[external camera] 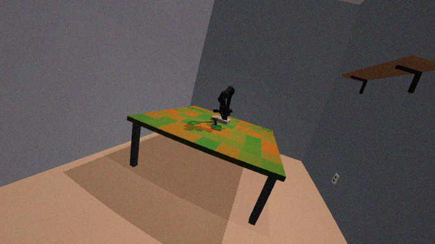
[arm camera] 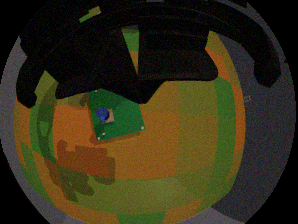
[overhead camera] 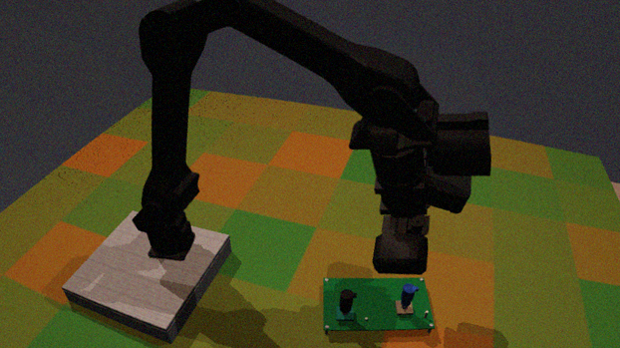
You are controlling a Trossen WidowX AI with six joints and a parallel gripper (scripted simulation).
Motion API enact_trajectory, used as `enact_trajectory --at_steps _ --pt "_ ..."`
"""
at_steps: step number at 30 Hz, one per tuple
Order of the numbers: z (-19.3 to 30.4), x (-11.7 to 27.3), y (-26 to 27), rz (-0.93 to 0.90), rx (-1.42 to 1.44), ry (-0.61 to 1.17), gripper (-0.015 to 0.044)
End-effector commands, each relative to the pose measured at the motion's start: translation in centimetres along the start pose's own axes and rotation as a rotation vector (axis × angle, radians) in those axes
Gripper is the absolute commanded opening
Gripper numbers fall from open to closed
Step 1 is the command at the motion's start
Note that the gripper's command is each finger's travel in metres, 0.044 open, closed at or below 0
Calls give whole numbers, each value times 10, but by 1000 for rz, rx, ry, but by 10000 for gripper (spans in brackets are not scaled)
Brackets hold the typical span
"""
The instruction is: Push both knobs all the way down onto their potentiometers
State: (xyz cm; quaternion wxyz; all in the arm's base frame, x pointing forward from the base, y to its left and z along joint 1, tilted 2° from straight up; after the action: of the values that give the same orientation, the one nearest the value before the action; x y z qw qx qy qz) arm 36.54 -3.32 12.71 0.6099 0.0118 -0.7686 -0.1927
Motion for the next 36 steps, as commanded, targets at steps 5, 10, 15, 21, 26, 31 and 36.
enact_trajectory --at_steps 5,10,15,21,26,31,36 --pt "28 18 -41 182 188 114 0" --pt "45 32 -62 268 303 206 0" --pt "51 36 -68 290 338 237 0" --pt "52 27 -71 290 338 237 0" --pt "54 18 -74 290 338 237 0" --pt "54 17 -74 290 338 237 0" --pt "55 13 -76 290 338 237 0"
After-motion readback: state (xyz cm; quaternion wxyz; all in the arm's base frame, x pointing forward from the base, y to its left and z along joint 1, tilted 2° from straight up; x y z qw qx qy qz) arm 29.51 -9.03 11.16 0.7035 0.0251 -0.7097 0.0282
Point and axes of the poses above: the point midway between the two fingers, 35 mm back from their tips, its own x axis back along the fingers, its own y axis across the jaws, z = x × y, the point moved 2 cm from there along x, back along the fingers, and after that the axes turned 7 degrees about -x, right-handed, at the moved point
